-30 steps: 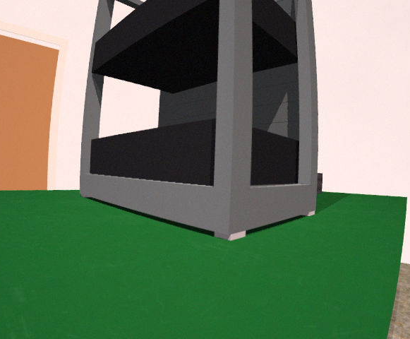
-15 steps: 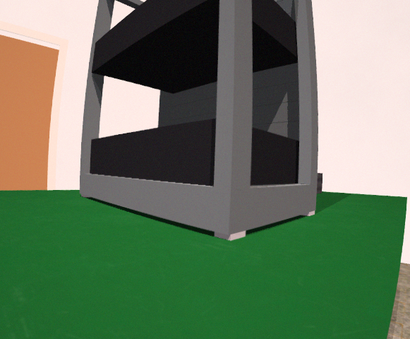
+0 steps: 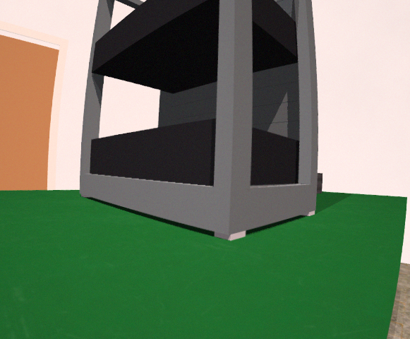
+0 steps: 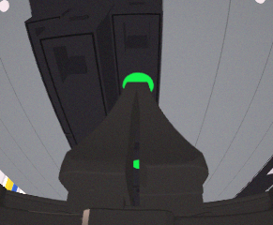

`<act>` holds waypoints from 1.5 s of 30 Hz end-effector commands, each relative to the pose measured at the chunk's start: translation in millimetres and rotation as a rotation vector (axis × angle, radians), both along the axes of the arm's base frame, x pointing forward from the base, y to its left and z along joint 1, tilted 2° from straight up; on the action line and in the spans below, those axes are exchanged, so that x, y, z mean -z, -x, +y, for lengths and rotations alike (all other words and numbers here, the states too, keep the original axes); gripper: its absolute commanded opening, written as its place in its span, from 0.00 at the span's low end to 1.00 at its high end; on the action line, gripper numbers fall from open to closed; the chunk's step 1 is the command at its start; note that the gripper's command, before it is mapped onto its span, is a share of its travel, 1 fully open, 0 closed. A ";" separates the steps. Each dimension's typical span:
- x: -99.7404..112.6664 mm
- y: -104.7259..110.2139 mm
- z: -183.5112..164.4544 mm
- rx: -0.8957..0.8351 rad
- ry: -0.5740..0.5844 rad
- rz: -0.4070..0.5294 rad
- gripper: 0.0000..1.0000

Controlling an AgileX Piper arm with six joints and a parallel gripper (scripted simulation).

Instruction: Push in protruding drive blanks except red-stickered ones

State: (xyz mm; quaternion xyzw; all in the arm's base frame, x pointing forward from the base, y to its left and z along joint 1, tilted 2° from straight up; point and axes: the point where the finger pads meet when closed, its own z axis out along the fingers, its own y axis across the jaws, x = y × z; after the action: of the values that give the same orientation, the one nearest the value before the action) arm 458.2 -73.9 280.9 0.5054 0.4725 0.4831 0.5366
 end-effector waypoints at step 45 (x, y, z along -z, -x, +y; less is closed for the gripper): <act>4.3 -10.3 -0.3 -0.001 0.000 0.007 0.00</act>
State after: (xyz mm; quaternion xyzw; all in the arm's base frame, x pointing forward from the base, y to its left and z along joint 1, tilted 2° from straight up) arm 465.2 -74.5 281.1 0.5044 0.4715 0.4839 0.5377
